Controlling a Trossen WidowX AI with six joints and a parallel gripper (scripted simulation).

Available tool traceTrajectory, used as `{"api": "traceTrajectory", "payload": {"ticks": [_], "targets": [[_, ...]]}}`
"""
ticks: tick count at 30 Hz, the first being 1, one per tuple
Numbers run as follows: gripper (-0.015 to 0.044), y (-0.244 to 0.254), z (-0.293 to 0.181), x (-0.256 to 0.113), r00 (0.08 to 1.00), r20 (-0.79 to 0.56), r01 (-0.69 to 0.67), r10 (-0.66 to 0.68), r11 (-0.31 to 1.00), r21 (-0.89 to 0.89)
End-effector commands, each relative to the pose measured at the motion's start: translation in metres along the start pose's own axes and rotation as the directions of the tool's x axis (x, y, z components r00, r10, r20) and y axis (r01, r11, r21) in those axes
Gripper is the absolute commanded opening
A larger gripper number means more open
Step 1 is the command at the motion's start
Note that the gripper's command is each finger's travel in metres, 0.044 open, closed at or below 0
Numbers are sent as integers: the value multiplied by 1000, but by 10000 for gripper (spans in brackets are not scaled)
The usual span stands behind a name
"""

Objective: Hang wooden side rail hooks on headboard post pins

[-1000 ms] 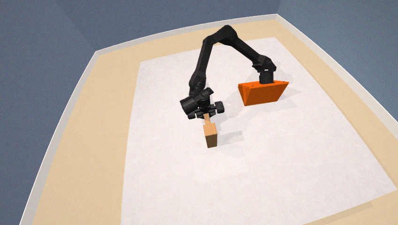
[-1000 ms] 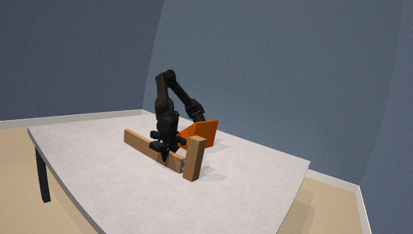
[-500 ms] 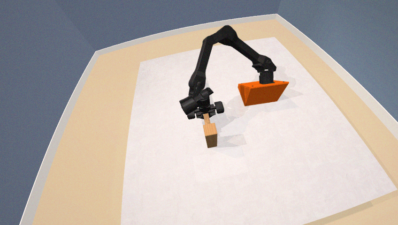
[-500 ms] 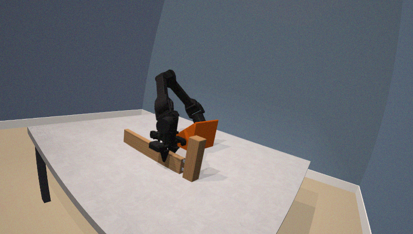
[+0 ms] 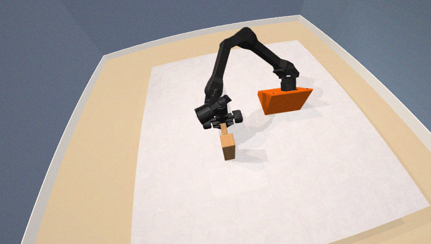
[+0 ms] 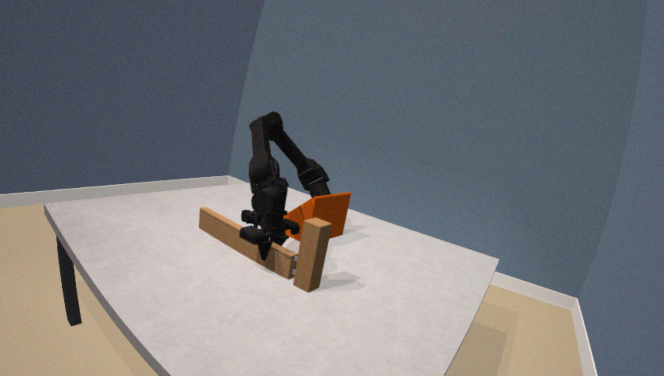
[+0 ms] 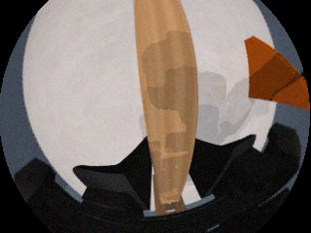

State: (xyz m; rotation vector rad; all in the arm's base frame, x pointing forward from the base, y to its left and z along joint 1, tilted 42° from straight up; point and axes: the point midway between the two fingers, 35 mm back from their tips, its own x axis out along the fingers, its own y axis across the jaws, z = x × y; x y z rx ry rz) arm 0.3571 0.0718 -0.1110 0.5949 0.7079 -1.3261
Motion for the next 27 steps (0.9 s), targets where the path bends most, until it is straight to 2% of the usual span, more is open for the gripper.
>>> {"api": "traceTrajectory", "payload": {"ticks": [1, 27], "targets": [[0, 0, 0, -2, 1000, 1, -2, 2, 1000, 4], [0, 0, 0, -7, 1000, 1, -2, 2, 1000, 4]]}}
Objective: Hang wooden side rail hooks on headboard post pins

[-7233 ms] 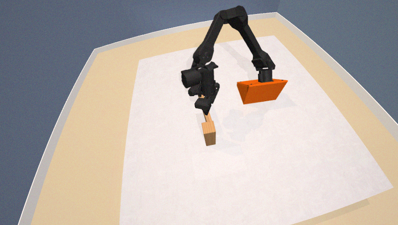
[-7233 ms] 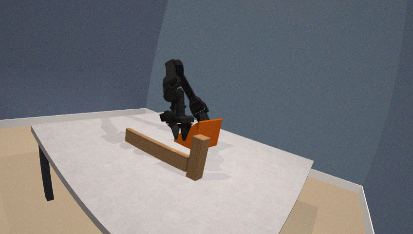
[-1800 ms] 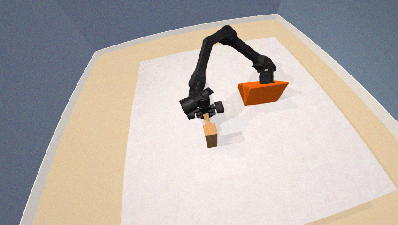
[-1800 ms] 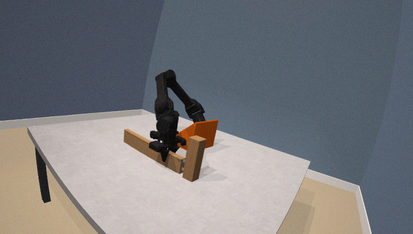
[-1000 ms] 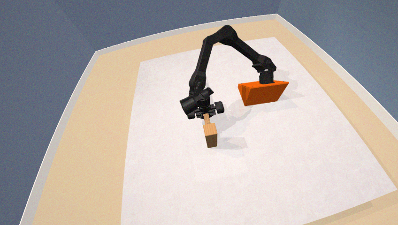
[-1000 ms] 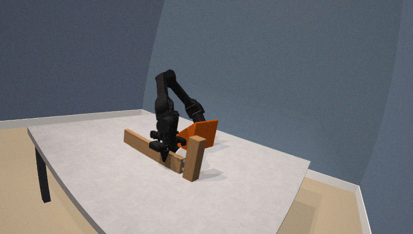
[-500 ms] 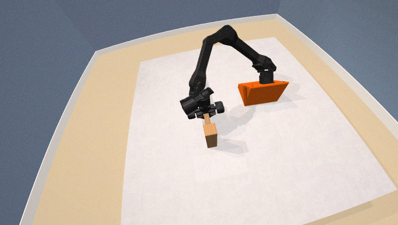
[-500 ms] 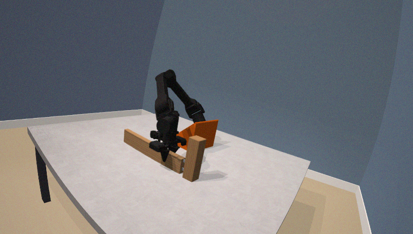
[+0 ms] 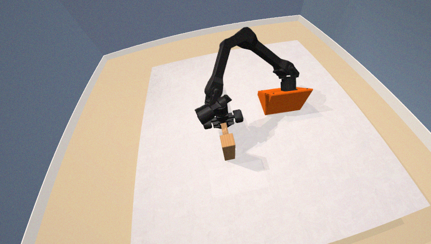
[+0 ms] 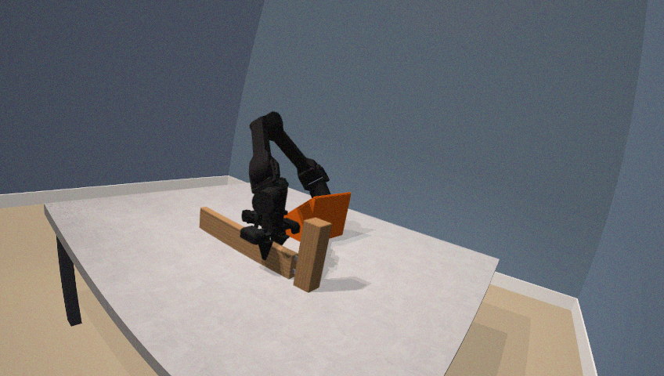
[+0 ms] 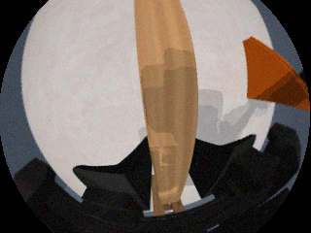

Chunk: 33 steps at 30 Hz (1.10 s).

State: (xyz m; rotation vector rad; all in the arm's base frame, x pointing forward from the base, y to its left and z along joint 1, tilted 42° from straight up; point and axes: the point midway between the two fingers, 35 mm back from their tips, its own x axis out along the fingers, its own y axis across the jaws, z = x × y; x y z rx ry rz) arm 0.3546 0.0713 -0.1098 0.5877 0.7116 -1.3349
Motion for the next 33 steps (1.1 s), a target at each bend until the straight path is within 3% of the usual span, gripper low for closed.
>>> {"api": "traceTrajectory", "payload": {"ticks": [1, 33], "targets": [[0, 2, -1, -6, 1000, -2, -13, 13, 1000, 8], [0, 2, -1, -11, 1000, -2, -13, 13, 1000, 8]]}}
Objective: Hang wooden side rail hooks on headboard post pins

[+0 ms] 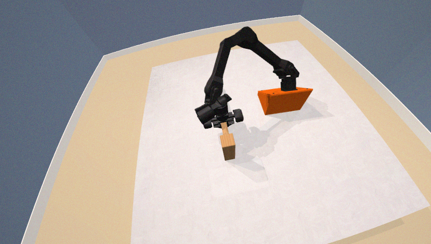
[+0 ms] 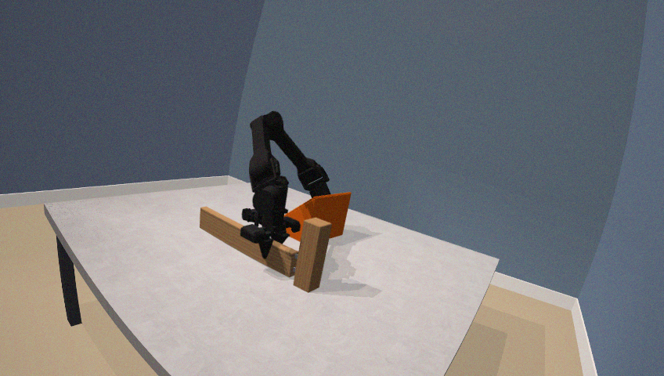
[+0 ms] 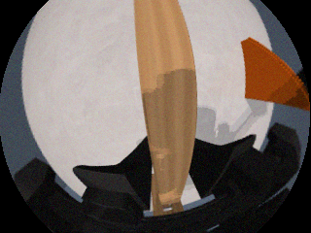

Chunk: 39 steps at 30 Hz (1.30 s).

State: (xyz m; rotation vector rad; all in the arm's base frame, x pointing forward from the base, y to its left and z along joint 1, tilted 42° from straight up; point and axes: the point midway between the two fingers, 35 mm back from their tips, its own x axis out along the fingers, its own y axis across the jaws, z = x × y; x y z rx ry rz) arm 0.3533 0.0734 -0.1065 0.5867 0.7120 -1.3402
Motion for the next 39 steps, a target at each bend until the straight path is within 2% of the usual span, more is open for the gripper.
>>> {"api": "traceTrajectory", "payload": {"ticks": [1, 39], "targets": [[0, 3, -2, -8, 1000, -3, -18, 18, 1000, 6], [0, 3, -2, -14, 1000, -3, -18, 18, 1000, 6]]}}
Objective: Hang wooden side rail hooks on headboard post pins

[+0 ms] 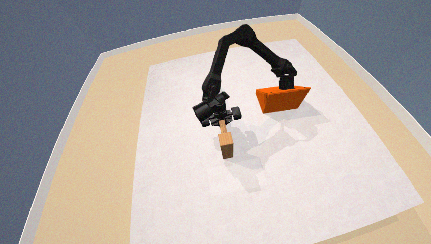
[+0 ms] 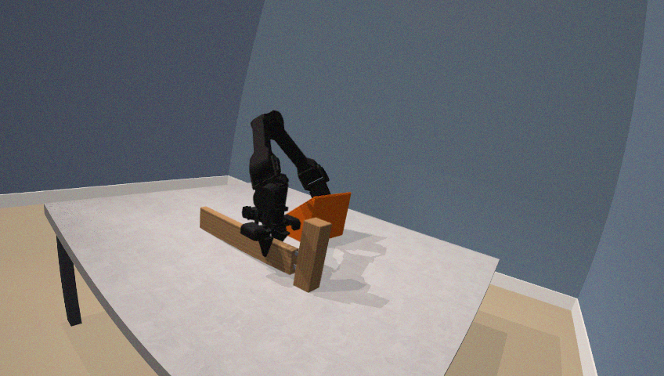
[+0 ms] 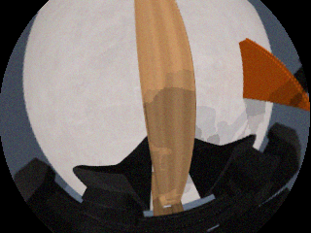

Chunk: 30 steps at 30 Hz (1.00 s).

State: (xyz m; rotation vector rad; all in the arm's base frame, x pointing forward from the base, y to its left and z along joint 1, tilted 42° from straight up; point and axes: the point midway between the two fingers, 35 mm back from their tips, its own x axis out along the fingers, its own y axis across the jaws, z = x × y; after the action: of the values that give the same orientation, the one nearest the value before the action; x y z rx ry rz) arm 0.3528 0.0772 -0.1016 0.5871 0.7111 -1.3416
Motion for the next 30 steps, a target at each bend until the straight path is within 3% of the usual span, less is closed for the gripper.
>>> {"api": "traceTrajectory", "payload": {"ticks": [1, 30], "targets": [[0, 3, -2, -8, 1000, -4, -18, 18, 1000, 5], [0, 3, -2, -13, 1000, -4, -18, 18, 1000, 5]]}}
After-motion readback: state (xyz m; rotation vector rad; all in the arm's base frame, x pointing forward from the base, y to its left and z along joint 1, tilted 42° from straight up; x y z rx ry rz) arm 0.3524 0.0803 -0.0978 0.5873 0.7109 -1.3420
